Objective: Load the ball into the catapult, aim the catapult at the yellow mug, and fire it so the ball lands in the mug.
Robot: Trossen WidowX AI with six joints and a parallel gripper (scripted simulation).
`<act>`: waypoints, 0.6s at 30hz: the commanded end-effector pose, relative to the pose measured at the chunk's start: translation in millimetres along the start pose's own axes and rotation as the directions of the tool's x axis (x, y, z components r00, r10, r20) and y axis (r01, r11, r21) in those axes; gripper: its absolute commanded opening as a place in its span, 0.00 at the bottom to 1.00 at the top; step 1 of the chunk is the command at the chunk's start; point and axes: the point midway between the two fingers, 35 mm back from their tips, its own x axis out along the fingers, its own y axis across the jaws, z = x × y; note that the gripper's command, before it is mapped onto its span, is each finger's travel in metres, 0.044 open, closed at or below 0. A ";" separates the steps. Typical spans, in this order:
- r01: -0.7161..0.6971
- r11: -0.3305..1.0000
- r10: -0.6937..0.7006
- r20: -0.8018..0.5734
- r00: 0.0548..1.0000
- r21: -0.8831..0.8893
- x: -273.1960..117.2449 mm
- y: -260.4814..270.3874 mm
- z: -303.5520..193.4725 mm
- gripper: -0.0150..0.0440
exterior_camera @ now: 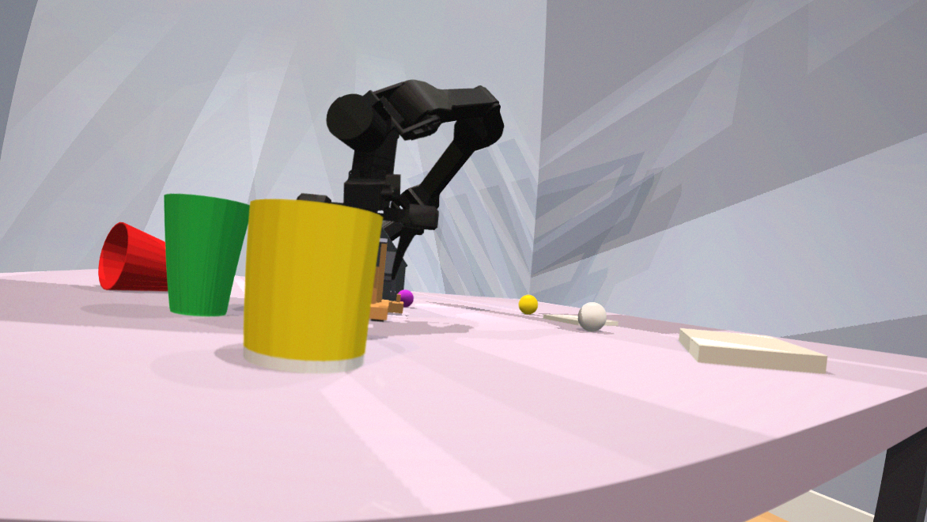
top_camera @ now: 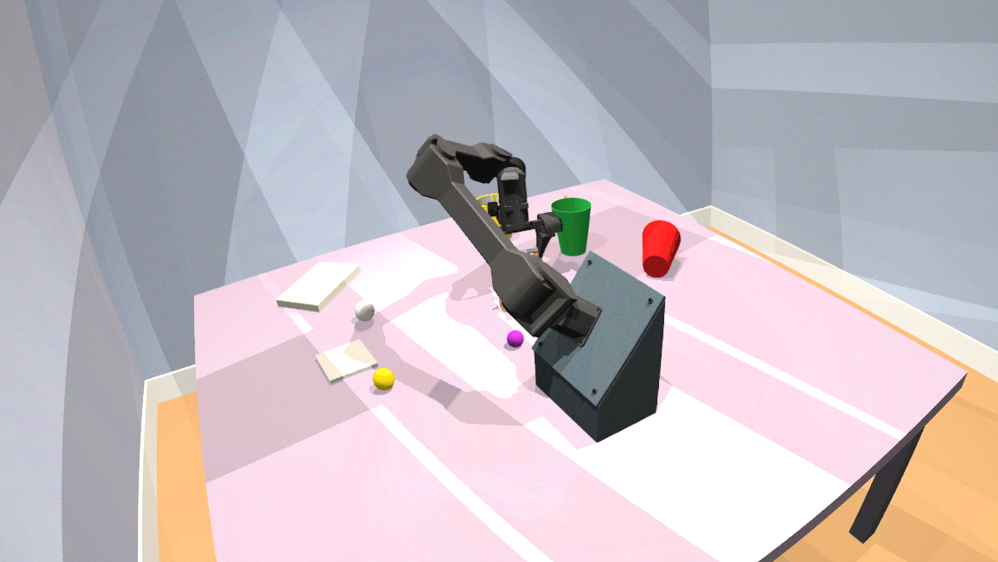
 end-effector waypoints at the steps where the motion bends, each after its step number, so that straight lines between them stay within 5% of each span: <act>1: 0.009 1.000 -0.009 0.023 1.000 -0.008 -59.0 -2.5 3.5 1.00; 4: 0.007 1.000 -0.007 0.023 1.000 -0.008 -83.8 -2.2 0.1 1.00; 13: 0.001 1.000 -0.001 0.022 1.000 0.003 -76.9 -2.5 -1.0 1.00; 18: -0.001 1.000 0.001 0.022 1.000 0.002 -32.2 -2.2 0.2 1.00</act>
